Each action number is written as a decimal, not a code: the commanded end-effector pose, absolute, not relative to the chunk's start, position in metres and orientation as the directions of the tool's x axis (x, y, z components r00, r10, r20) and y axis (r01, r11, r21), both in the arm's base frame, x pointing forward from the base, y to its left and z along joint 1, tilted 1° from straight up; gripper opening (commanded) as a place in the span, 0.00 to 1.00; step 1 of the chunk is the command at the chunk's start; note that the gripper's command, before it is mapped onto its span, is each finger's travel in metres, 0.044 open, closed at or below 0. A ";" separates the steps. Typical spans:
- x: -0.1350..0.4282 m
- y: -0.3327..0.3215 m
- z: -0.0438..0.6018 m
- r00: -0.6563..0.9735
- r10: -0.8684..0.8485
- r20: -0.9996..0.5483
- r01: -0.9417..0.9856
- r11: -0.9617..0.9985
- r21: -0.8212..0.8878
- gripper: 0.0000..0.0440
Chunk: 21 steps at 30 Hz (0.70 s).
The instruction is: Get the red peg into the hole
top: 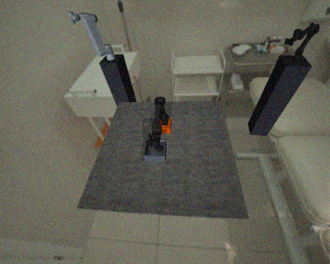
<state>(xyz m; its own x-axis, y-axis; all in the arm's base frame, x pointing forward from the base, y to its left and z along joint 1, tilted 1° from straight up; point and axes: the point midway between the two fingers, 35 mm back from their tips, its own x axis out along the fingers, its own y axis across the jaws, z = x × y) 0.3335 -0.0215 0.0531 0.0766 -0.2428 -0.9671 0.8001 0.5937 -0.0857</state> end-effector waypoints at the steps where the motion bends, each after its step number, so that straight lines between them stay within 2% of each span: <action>1: 0.334 -0.024 0.043 0.066 -0.221 -0.973 0.782 0.617 -0.087 0.00; 4: 0.333 -0.026 0.033 0.050 -0.201 -0.978 0.765 0.638 -0.092 0.08; 9: 0.335 -0.029 0.019 0.029 -0.171 -0.985 0.751 0.654 -0.091 0.34; 11: 0.340 -0.032 0.018 0.033 -0.165 -0.986 0.738 0.669 -0.087 0.37; 21: 0.373 -0.036 0.031 0.050 -0.094 -0.994 0.736 0.677 -0.027 0.89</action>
<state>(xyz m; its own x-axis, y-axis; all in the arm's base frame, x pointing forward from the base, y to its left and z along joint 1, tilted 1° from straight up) 0.3635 -0.0361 0.0267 0.0403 -0.1137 -0.9927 0.7394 0.6716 -0.0469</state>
